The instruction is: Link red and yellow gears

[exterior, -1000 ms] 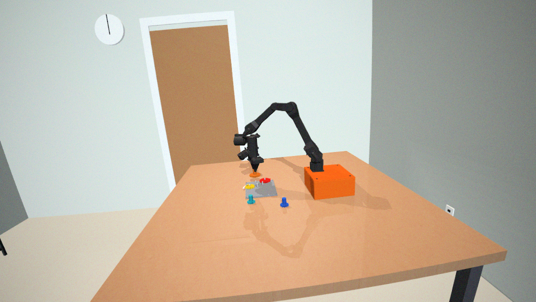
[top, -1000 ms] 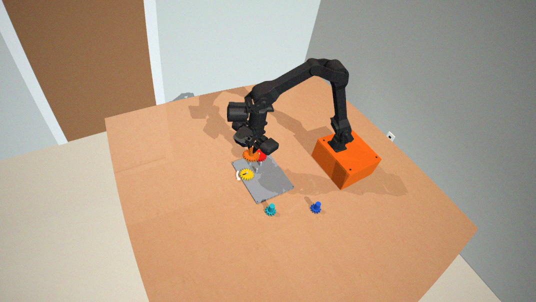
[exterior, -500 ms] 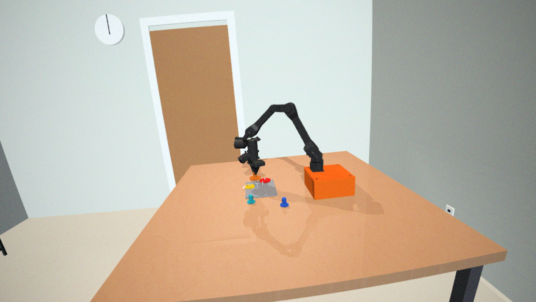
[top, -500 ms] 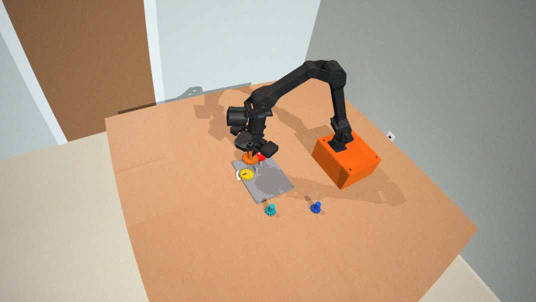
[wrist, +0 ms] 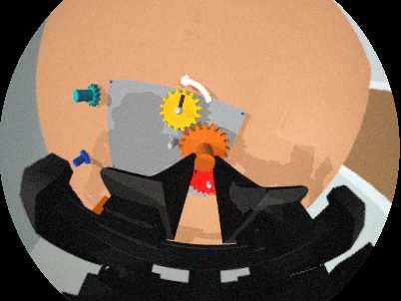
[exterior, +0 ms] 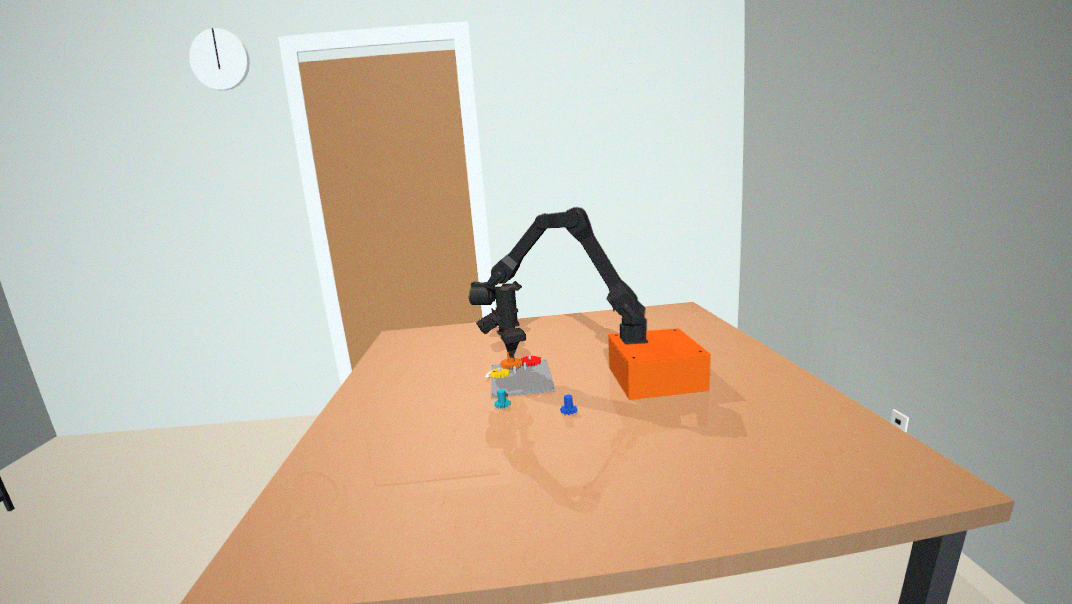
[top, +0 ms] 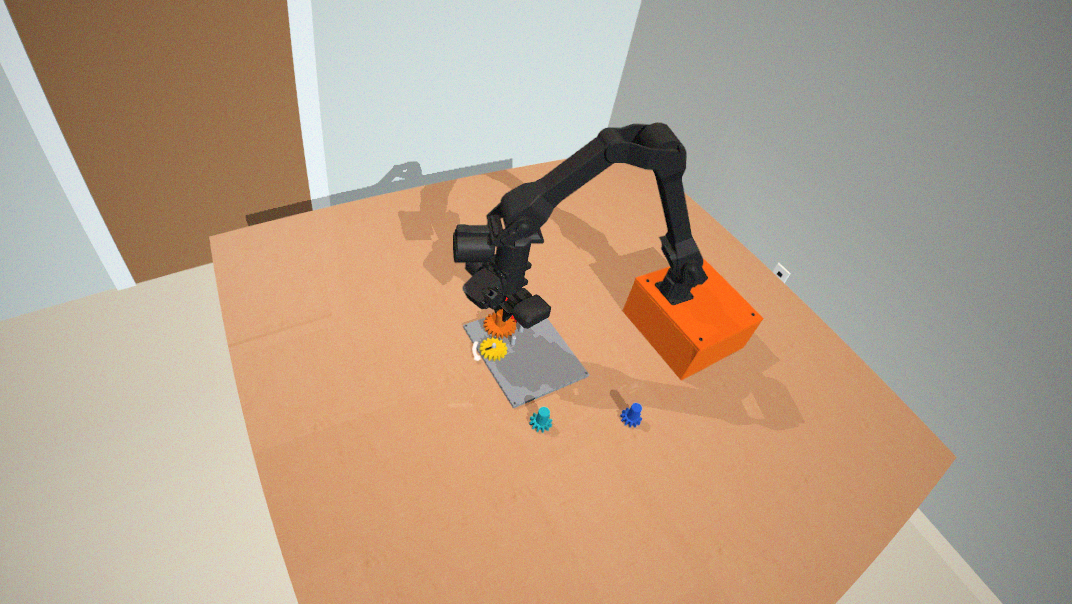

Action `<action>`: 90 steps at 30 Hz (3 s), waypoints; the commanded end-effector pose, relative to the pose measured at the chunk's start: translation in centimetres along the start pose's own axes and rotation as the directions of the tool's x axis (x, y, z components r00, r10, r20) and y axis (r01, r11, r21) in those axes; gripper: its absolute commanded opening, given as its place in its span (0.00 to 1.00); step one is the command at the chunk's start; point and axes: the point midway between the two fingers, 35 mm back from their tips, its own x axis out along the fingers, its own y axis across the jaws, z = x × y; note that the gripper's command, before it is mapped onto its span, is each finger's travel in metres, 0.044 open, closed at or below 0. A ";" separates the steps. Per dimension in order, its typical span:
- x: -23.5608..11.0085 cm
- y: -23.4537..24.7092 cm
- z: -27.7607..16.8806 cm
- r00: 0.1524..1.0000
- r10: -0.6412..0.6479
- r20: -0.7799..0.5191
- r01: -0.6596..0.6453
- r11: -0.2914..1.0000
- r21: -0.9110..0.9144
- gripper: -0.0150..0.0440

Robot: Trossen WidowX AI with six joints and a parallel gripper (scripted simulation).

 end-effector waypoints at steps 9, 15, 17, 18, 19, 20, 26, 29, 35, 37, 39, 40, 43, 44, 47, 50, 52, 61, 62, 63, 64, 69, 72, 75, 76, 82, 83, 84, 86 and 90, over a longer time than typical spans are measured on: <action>0.3 0.0 0.0 1.000 0.002 -0.007 -0.002 1.000 -0.003 0.25; 0.3 0.1 -0.1 1.000 0.003 -0.007 -0.003 0.993 -0.119 0.25; 0.3 0.1 -0.1 1.000 0.003 -0.007 -0.004 0.988 -0.155 0.25; 0.4 0.1 -0.1 1.000 0.003 -0.007 -0.004 0.985 -0.171 0.25; 0.4 0.0 -0.1 1.000 0.002 -0.007 -0.004 0.983 -0.185 0.25; 0.4 0.0 -0.2 1.000 0.002 -0.007 -0.004 0.980 -0.198 0.25; 0.5 -0.1 -0.1 1.000 0.002 -0.007 -0.004 0.973 -0.233 0.25; 0.5 0.0 -0.1 1.000 0.002 -0.007 -0.004 0.977 -0.215 0.25; 0.6 0.0 0.0 1.000 0.002 -0.007 -0.003 0.991 -0.136 0.25; 0.6 0.1 -0.1 1.000 0.003 -0.007 -0.003 0.995 -0.098 0.25; 0.6 0.1 -0.1 1.000 0.003 -0.007 -0.003 0.998 -0.059 0.25; 0.7 0.1 -0.1 1.000 0.003 -0.007 -0.003 0.999 -0.040 0.25; 0.7 0.0 -0.2 1.000 0.002 -0.007 -0.002 1.000 0.012 0.25; 0.7 0.0 -0.2 1.000 0.002 -0.007 -0.002 1.000 0.027 0.25; 0.8 0.0 -0.1 1.000 0.002 -0.007 -0.002 0.998 0.060 0.25; 0.8 0.0 -0.1 1.000 0.002 -0.007 -0.002 0.997 0.077 0.25; 0.8 0.0 -0.1 1.000 0.002 -0.007 -0.002 0.997 0.072 0.25; 1.0 0.1 -0.1 1.000 0.003 -0.007 -0.003 0.999 -0.041 0.25; 0.9 0.1 -0.1 1.000 0.003 -0.007 -0.003 0.999 -0.044 0.30; 0.8 0.1 -0.1 1.000 0.003 -0.007 -0.003 0.999 -0.051 0.34; 0.7 0.1 -0.1 1.000 0.002 -0.007 -0.003 0.998 -0.059 0.39; 0.4 0.0 -0.1 1.000 0.002 -0.007 -0.003 0.997 -0.079 0.49; -0.6 0.0 0.0 1.000 0.002 -0.007 -0.003 0.997 -0.079 0.49; -2.9 0.0 0.0 1.000 0.002 -0.006 -0.003 0.997 -0.079 0.49; -3.5 0.0 0.0 1.000 0.002 -0.006 -0.003 0.997 -0.079 0.49; -5.0 -0.1 0.1 1.000 0.000 -0.001 0.000 0.997 -0.072 0.58; -6.8 0.0 0.0 1.000 0.000 -0.001 0.000 0.997 -0.072 0.62; -8.0 0.1 -0.1 1.000 0.000 -0.001 0.000 0.997 -0.072 0.67; -8.4 0.1 -0.2 1.000 0.000 -0.001 0.000 0.997 -0.072 0.76; -8.4 0.1 -0.2 1.000 0.000 -0.001 0.000 0.997 -0.072 0.94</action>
